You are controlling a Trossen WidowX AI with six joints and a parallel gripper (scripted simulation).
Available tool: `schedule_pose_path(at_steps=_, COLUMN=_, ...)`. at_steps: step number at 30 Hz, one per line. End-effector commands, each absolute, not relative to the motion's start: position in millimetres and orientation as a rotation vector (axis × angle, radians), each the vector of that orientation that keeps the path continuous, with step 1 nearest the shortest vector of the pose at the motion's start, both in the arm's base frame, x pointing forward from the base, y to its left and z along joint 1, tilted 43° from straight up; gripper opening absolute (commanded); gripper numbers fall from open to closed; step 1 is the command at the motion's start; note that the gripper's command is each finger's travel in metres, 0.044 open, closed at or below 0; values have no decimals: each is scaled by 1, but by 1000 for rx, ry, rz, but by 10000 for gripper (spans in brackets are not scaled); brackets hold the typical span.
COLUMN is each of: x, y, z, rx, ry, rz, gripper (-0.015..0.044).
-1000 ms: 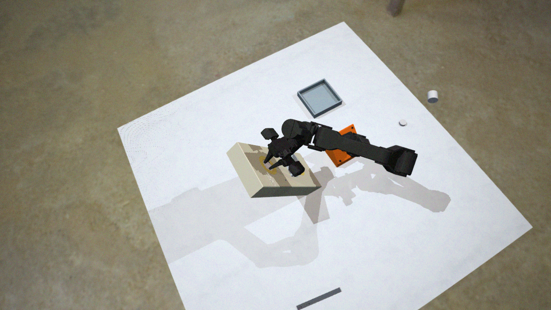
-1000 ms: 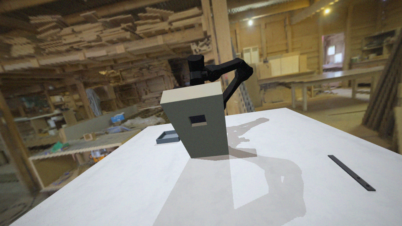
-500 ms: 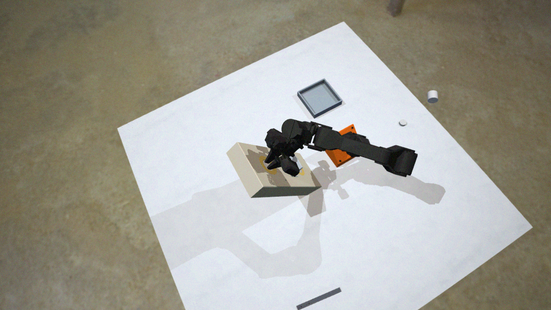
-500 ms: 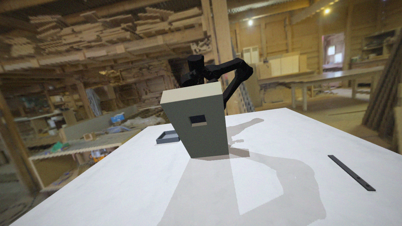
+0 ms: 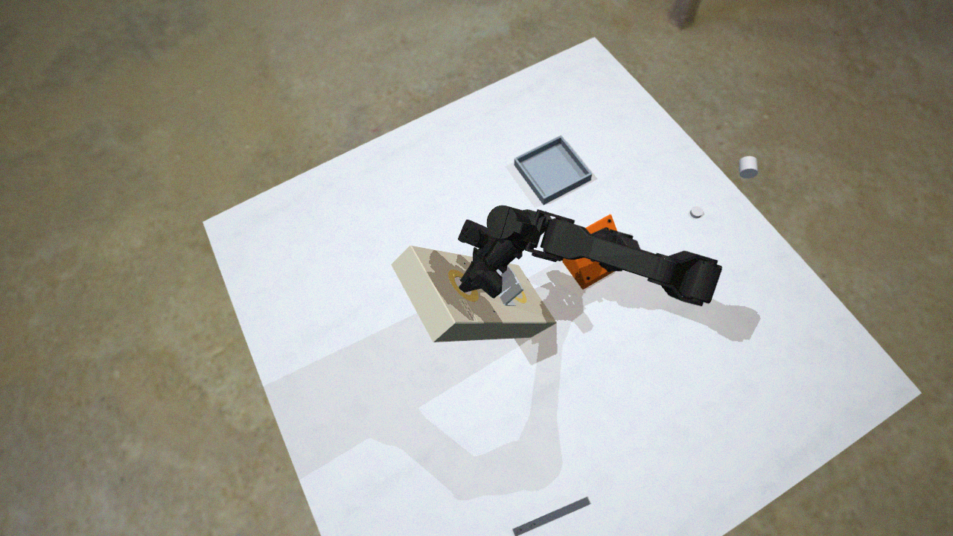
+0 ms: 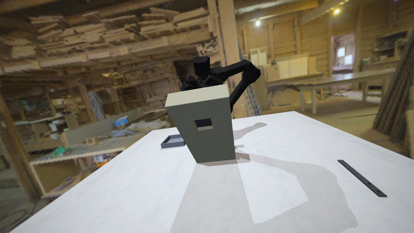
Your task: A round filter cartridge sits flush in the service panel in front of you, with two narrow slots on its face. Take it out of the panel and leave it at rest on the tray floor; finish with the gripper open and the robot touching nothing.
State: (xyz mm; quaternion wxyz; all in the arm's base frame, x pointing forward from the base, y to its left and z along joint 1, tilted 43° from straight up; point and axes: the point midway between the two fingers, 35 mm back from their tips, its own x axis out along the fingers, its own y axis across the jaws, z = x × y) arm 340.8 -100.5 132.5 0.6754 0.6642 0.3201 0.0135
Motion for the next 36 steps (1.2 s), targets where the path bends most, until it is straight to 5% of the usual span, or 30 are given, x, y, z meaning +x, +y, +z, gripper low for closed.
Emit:
schedule_pose_path(at_steps=1, x=345, y=-97, z=130, rx=1599, ry=742, rz=-11, gripper=0)
schedule_pose_path(at_steps=36, x=279, y=-128, z=157, rx=1712, ry=757, rz=-61, gripper=0)
